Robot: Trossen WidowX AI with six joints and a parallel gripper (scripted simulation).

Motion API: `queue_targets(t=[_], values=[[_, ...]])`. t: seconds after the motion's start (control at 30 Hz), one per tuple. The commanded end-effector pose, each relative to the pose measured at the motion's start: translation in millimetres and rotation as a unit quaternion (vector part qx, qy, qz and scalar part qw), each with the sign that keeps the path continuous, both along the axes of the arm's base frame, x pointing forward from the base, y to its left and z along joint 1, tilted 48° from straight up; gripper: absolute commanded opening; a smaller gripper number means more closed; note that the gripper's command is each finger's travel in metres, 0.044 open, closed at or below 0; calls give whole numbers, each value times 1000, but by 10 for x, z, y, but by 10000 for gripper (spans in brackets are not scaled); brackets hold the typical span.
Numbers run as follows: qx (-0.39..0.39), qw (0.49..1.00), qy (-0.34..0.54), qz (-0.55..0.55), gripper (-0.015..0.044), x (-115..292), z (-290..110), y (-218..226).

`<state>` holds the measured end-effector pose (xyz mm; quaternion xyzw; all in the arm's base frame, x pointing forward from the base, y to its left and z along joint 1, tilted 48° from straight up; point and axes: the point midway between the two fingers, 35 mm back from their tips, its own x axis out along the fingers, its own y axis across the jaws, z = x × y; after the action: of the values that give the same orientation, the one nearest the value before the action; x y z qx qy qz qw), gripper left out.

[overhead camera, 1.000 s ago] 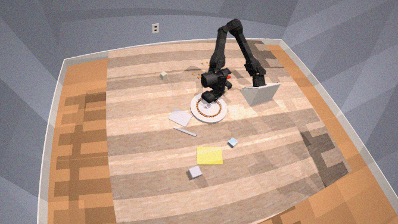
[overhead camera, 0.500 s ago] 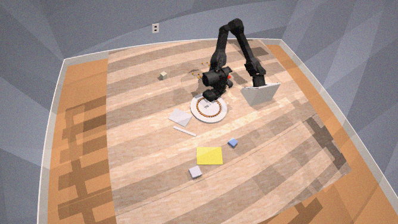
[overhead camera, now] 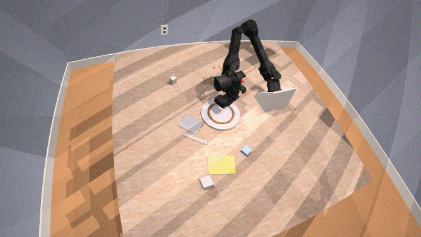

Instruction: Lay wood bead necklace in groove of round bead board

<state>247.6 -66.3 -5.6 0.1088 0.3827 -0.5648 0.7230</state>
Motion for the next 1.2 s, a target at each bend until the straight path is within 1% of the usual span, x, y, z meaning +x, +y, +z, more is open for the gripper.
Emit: queue_targets(t=[0.0,0.57,1.17], values=[[-3,1000,5,0,0,-28,-21,-24],[-1,1000,5,0,440,-22,3,6],[-2,1000,5,0,440,-24,30,34]])
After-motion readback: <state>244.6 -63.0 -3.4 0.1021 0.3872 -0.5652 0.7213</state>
